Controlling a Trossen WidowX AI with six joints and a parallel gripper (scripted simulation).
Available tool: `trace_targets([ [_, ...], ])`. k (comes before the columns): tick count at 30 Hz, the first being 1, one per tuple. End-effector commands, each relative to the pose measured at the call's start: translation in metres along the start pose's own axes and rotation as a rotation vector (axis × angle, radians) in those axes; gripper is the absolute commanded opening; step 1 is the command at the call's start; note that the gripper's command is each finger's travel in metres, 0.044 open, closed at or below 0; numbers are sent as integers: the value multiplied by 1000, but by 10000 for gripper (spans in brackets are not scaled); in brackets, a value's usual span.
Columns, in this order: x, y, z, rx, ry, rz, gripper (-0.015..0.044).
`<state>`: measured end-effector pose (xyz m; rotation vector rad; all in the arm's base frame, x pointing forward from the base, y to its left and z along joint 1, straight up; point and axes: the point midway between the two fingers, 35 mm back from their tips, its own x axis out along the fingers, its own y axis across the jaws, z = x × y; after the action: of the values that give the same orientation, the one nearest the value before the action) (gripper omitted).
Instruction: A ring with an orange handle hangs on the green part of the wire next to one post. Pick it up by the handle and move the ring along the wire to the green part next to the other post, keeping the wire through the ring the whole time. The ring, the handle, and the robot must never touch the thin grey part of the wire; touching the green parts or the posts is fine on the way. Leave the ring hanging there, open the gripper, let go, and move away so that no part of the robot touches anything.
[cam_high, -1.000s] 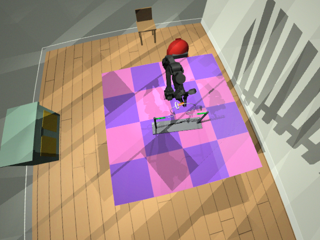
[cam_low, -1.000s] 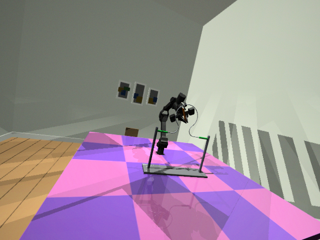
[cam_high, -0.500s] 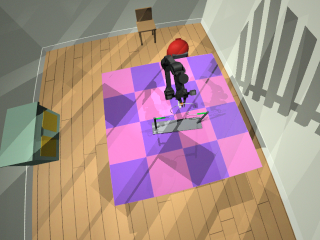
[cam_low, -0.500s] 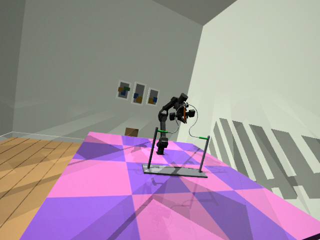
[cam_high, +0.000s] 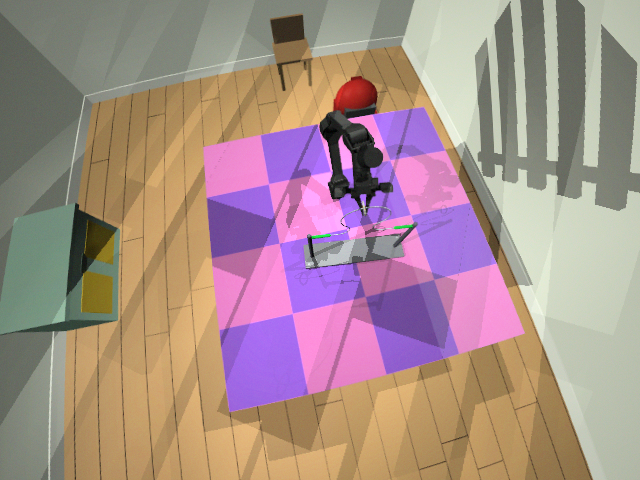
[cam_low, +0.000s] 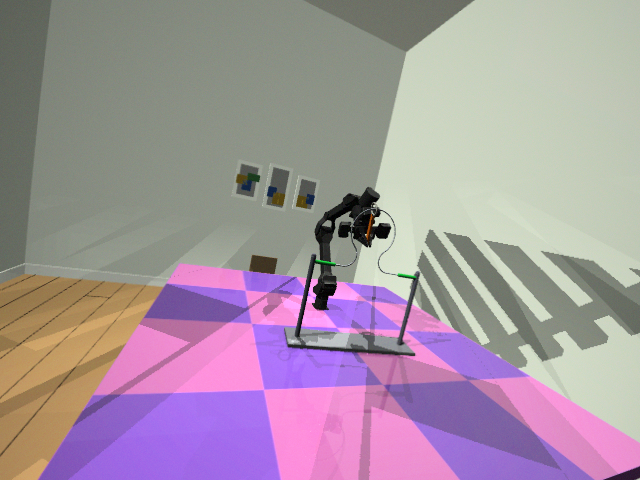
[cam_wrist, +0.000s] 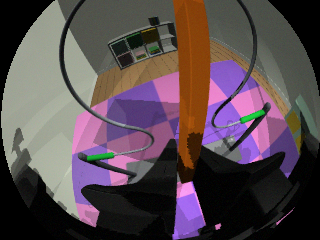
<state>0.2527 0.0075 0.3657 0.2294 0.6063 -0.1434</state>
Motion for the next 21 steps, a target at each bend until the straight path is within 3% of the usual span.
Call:
trace_targets([
  [1, 0, -2, 0, -46, -5, -34, -150],
  [21, 1, -10, 1, -249, -37, -180, -150],
])
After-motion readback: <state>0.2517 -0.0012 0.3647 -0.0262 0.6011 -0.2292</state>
